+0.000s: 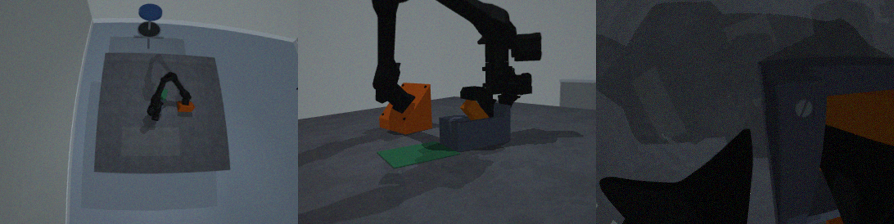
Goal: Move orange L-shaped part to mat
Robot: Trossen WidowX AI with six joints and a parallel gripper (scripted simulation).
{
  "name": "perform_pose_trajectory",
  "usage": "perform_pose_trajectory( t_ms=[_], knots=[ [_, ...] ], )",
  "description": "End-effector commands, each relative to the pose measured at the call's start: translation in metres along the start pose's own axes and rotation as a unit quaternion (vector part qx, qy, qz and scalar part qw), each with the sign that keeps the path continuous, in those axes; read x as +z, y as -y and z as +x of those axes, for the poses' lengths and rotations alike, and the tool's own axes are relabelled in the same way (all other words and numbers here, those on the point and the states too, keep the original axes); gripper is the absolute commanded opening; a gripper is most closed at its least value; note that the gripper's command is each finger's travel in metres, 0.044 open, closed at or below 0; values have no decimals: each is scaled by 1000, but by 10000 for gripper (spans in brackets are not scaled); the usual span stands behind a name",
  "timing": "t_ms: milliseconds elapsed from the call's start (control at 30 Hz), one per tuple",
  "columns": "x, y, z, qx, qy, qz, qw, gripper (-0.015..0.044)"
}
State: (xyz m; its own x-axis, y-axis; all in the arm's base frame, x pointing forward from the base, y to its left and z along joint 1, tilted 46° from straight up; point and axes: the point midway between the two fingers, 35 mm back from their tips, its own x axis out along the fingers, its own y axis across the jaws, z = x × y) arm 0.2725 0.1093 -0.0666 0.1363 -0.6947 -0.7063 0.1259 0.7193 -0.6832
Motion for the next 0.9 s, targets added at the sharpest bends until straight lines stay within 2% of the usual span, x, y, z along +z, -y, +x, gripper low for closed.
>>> perform_pose_trajectory(
  t_ms=[0,333,567,867],
  knots=[
    [0,-2,-2,-1,0,0,1000,180],
    [1,-10,-19,-4,1,-3,1000,180],
    [0,0,-105,-3,0,-3,1000,180],
    [1,-3,-105,1,9,-7,1000,180]
  ],
)
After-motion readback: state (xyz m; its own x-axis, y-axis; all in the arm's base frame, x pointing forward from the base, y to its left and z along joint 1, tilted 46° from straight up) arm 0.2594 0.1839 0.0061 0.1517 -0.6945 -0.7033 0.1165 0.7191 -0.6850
